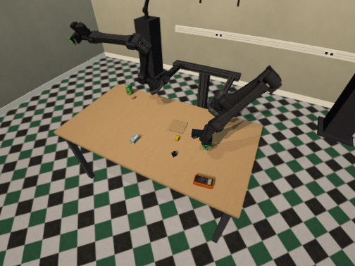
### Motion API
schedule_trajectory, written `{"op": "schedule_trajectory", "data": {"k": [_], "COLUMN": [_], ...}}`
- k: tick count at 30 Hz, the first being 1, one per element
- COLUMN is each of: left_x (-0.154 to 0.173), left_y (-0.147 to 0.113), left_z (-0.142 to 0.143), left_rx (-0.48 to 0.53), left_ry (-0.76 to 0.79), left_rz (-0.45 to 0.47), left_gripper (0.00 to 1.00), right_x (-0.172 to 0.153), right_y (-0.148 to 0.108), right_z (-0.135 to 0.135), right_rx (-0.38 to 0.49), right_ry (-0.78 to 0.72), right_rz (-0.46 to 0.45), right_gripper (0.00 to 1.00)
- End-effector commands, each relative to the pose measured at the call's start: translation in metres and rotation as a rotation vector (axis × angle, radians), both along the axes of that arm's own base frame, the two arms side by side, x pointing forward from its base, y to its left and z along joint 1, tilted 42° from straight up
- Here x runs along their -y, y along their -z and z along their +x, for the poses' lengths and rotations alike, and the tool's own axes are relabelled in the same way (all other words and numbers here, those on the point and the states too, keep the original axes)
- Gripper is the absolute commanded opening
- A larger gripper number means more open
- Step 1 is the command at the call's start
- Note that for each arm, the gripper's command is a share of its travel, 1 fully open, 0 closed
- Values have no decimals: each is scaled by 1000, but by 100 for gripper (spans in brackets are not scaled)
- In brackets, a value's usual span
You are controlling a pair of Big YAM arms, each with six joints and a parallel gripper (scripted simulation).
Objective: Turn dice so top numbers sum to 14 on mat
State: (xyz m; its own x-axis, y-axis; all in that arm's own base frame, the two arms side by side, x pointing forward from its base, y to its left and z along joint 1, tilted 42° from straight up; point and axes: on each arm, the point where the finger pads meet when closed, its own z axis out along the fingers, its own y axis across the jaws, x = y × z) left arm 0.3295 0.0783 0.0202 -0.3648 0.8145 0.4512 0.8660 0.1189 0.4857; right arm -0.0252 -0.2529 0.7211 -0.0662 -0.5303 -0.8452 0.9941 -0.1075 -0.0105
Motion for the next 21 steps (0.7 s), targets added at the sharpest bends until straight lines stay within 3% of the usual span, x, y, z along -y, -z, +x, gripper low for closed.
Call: {"op": "schedule_trajectory", "data": {"k": [1, 10, 14, 18, 21], "left_x": [-2, -2, -5, -5, -4], "left_y": [-2, 2, 7, 3, 2], "left_z": [14, 17, 10, 6, 7], "left_rx": [120, 233, 230, 252, 289], "left_ry": [-139, -284, -303, -245, -167], "left_rz": [-59, -129, -137, -192, -293], "left_gripper": [26, 26, 26, 26, 26], "right_x": [-20, -20, -20, -20, -20], "right_y": [-14, -14, -14, -14, -14], "right_z": [-1, -1, -1, -1, -1], "right_rx": [5, 5, 5, 5, 5], "right_ry": [1, 1, 1, 1, 1], "right_rz": [-53, -53, -53, -53, -53], "right_gripper": [100, 100, 100, 100, 100]}}
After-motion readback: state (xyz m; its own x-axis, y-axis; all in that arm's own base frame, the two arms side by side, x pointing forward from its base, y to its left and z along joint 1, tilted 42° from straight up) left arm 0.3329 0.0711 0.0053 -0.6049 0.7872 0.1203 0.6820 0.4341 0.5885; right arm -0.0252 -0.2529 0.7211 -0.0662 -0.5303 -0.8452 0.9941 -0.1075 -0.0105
